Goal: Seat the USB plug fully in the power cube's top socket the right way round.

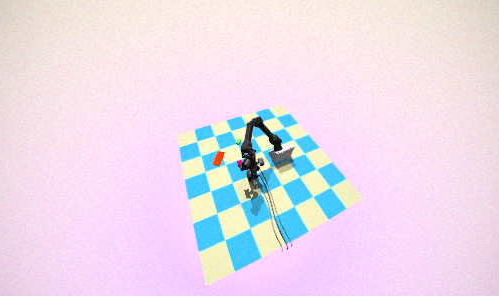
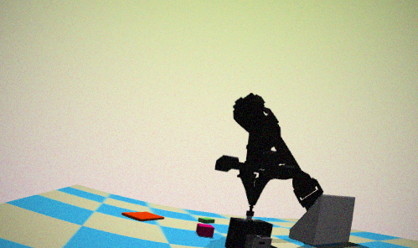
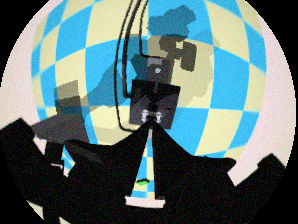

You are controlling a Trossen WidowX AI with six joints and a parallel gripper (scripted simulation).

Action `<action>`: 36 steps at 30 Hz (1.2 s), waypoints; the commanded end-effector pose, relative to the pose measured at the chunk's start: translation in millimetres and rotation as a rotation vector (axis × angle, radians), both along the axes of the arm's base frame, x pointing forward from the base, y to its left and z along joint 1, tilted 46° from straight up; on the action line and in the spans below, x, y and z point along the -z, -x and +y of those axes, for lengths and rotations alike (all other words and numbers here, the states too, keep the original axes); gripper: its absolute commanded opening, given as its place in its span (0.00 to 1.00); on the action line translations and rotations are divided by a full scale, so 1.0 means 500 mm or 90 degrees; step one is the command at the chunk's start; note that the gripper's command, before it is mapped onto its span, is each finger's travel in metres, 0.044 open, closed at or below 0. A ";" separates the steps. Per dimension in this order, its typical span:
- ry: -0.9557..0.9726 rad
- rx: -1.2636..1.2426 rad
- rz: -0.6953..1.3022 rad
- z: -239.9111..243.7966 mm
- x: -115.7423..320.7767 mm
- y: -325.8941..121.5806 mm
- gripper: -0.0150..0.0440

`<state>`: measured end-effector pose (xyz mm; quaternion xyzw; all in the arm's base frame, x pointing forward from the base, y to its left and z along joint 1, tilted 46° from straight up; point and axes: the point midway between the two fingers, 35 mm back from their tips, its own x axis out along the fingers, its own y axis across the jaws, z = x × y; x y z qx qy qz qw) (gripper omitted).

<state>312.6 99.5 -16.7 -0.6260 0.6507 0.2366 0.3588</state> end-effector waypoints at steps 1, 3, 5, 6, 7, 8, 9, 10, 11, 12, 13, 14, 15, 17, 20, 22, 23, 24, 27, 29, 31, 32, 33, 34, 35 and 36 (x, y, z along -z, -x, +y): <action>0.000 -0.004 0.001 -0.001 0.001 -0.001 0.25; 0.000 -0.004 0.001 -0.001 0.002 -0.001 0.25; 0.000 -0.004 0.001 -0.001 0.002 -0.001 0.25; 0.000 -0.004 0.001 -0.001 0.002 -0.001 0.25; 0.000 -0.004 0.001 -0.002 0.002 -0.001 0.25; 0.000 -0.004 0.001 -0.002 0.002 -0.001 0.25; 0.000 -0.004 0.001 -0.002 0.003 -0.001 0.25; 0.000 -0.004 0.001 -0.002 0.003 -0.001 0.25; 0.000 -0.004 0.001 -0.002 0.003 -0.001 0.25; 0.000 -0.004 0.001 -0.002 0.003 -0.001 0.25; 0.000 -0.004 0.001 -0.003 0.003 -0.001 0.25; 0.000 -0.004 0.001 -0.003 0.003 -0.001 0.25; 0.000 -0.004 0.001 -0.003 0.004 -0.001 0.25; 0.000 -0.004 0.001 -0.003 0.004 -0.001 0.25; 0.000 -0.004 0.001 -0.004 0.004 -0.001 0.25; 0.000 -0.004 0.001 -0.004 0.005 -0.001 0.25; 0.000 -0.004 0.001 -0.004 0.005 -0.001 0.25; 0.000 -0.004 0.001 -0.005 0.005 -0.001 0.25; 0.000 -0.004 0.001 -0.005 0.006 -0.001 0.25; 0.000 -0.004 0.001 -0.005 0.006 -0.001 0.25; 0.000 -0.004 0.001 -0.006 0.006 -0.001 0.25; 0.000 -0.004 0.001 -0.006 0.006 -0.001 0.25; 0.000 -0.004 0.001 -0.006 0.007 -0.001 0.25; 0.000 -0.004 0.001 -0.006 0.007 -0.001 0.25; 0.000 -0.004 0.001 -0.006 0.007 -0.001 0.25; 0.000 -0.004 0.001 -0.007 0.007 -0.001 0.25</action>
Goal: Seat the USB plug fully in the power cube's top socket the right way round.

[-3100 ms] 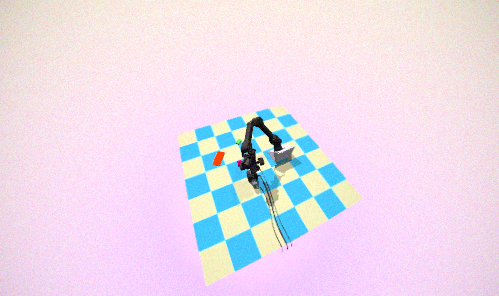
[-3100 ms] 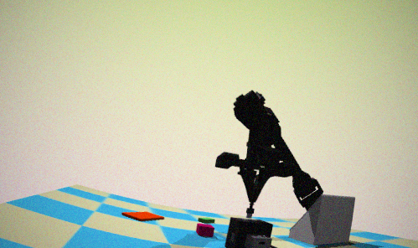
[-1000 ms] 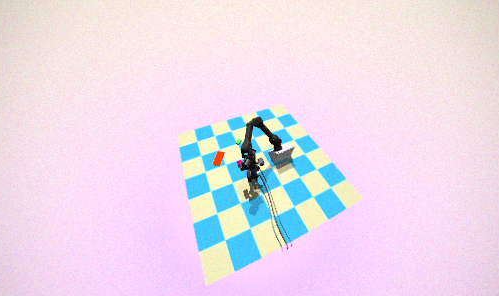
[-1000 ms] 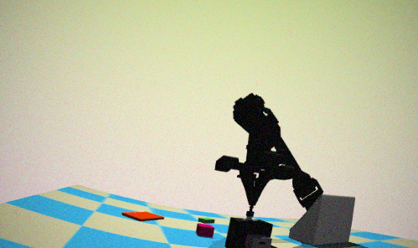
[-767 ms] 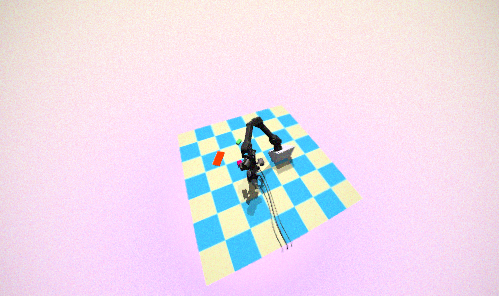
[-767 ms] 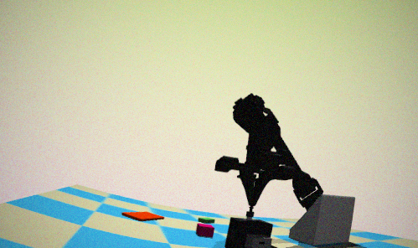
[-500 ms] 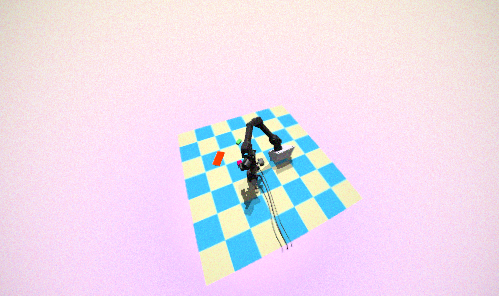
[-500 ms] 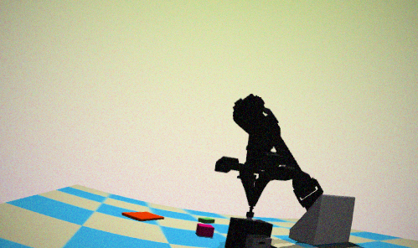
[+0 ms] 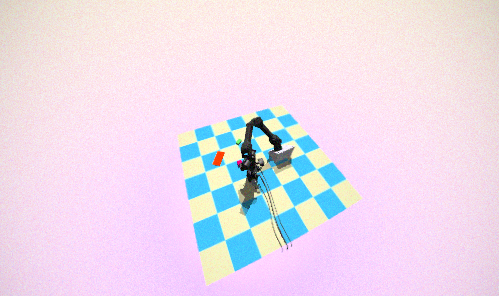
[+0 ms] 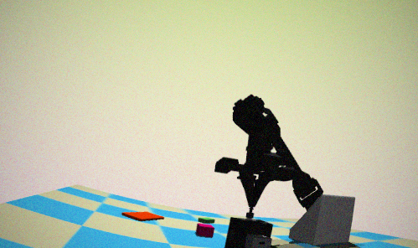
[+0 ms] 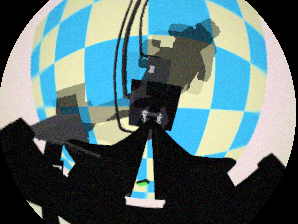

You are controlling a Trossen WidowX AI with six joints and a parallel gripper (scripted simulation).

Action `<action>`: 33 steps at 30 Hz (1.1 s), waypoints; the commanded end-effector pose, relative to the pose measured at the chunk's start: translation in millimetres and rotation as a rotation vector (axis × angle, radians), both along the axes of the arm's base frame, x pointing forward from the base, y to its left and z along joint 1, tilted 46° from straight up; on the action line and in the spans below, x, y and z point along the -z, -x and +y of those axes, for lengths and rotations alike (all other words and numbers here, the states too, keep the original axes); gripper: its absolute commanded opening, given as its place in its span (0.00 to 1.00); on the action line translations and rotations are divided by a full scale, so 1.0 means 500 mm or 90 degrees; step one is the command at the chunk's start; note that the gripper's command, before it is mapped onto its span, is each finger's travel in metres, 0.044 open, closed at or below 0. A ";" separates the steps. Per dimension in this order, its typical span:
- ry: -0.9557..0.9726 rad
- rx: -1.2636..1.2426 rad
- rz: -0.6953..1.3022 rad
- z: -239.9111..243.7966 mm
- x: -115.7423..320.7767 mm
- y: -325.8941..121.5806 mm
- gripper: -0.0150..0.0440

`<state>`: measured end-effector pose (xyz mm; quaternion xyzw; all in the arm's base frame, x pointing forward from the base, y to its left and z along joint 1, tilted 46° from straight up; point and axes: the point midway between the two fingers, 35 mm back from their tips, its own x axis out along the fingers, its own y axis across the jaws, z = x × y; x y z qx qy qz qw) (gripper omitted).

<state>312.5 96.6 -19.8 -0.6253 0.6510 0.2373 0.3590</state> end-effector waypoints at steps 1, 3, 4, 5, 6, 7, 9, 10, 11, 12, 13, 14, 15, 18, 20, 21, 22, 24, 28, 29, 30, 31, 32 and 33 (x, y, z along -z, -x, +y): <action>0.001 -0.004 0.000 -0.001 0.001 -0.001 0.25; 0.001 -0.004 0.000 -0.001 0.001 -0.001 0.25; 0.001 -0.004 0.000 -0.002 0.001 -0.001 0.25; 0.001 -0.004 0.000 -0.002 0.002 -0.001 0.25; 0.001 -0.004 0.000 -0.002 0.002 -0.001 0.25; 0.001 -0.004 0.000 -0.002 0.002 -0.001 0.25; 0.001 -0.004 0.000 -0.002 0.002 -0.001 0.25; 0.001 -0.004 0.000 -0.003 0.002 -0.001 0.25; 0.001 -0.004 0.000 -0.003 0.003 -0.001 0.25; 0.001 -0.004 0.000 -0.003 0.003 -0.001 0.25; 0.001 -0.004 0.000 -0.003 0.003 -0.001 0.25; 0.001 -0.004 0.000 -0.003 0.003 -0.001 0.25; 0.001 -0.004 0.000 -0.003 0.003 -0.001 0.25; 0.001 -0.004 0.000 -0.004 0.004 -0.001 0.25; 0.001 -0.004 0.000 -0.004 0.004 -0.001 0.25; 0.001 -0.004 0.000 -0.004 0.004 -0.001 0.25; 0.001 -0.004 0.000 -0.005 0.004 -0.001 0.25; 0.001 -0.004 0.000 -0.005 0.005 -0.001 0.25; 0.001 -0.004 0.000 -0.006 0.005 -0.001 0.25; 0.001 -0.004 0.000 -0.006 0.006 -0.001 0.25; 0.001 -0.004 0.000 -0.006 0.006 -0.001 0.25; 0.001 -0.004 0.000 -0.006 0.006 -0.001 0.25; 0.001 -0.004 0.000 -0.006 0.006 -0.001 0.25; 0.001 -0.004 0.000 -0.007 0.006 -0.001 0.25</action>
